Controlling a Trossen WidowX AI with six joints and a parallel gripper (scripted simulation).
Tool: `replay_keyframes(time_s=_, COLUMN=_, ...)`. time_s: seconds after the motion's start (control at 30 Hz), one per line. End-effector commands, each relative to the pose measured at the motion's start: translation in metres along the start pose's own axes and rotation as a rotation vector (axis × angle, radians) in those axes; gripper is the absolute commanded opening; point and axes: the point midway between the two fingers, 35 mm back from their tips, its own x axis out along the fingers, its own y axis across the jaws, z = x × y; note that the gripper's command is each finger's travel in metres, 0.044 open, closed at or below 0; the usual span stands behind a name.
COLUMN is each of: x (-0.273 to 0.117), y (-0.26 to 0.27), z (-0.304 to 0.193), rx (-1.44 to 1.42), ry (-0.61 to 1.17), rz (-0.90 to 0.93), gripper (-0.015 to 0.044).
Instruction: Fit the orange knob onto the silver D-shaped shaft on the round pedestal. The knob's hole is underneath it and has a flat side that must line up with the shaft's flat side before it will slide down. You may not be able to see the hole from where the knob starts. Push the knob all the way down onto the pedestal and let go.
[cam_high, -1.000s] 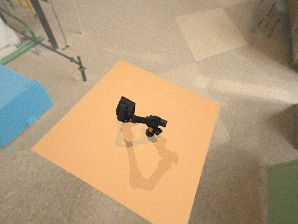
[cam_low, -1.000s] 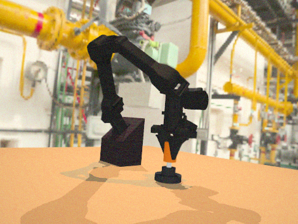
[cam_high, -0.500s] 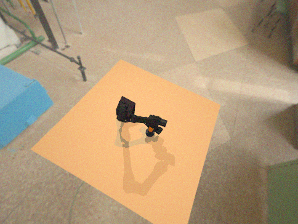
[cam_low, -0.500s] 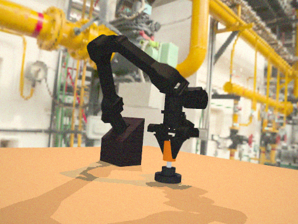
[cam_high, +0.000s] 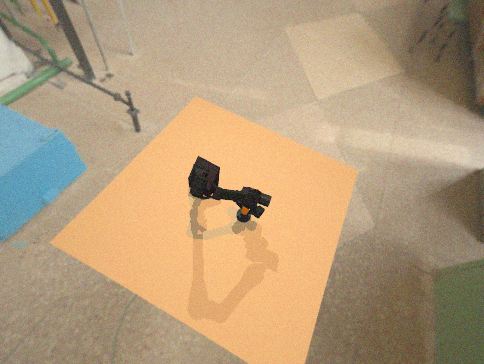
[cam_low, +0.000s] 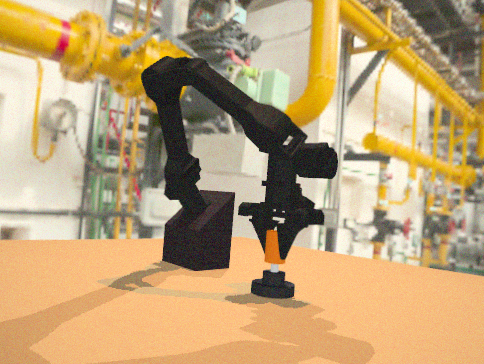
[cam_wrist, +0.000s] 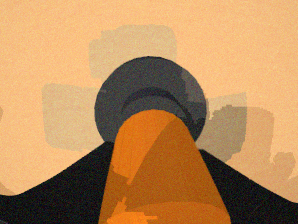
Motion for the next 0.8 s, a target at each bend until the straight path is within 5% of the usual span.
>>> replay_keyframes(time_s=0.0, x=-0.001, y=-0.001, z=0.0002, rx=-0.004, ry=0.002, rz=-0.005, gripper=0.0)
replay_keyframes(time_s=0.77, x=0.0006, y=-0.0016, z=0.0, rx=-0.213, ry=0.003, rz=-0.004, gripper=0.0)
